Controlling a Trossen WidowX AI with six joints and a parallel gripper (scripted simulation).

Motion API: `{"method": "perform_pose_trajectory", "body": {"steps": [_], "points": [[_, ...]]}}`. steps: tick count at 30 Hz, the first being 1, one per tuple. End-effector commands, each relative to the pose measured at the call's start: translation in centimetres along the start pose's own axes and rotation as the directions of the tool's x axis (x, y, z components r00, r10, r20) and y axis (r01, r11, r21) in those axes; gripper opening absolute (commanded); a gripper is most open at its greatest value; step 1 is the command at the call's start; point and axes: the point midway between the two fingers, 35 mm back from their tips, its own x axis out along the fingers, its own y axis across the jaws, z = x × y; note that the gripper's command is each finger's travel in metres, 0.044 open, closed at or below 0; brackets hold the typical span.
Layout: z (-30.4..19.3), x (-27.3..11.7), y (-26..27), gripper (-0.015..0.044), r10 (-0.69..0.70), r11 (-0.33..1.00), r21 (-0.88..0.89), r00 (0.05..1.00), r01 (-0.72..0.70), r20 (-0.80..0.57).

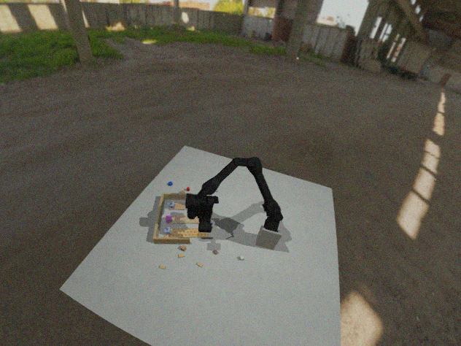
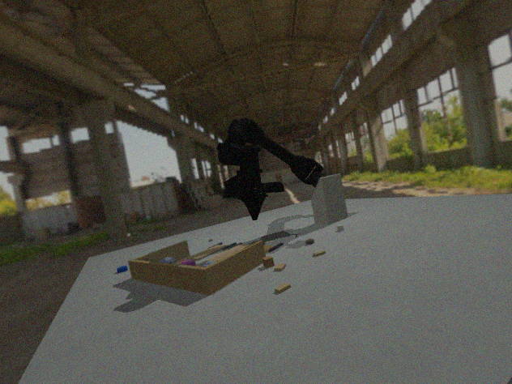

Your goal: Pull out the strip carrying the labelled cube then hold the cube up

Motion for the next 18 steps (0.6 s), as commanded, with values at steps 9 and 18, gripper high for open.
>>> {"method": "perform_pose_trajectory", "body": {"steps": [9, 18], "points": [[-0.2, 1.8, 0.3, 0.0000, 0.021, 1.000, -0.014, 0.993, -0.023, -0.114], [-0.2, 3.3, 0.4, 0.0000, 0.022, 1.000, -0.014, 0.993, -0.024, -0.113]]}}
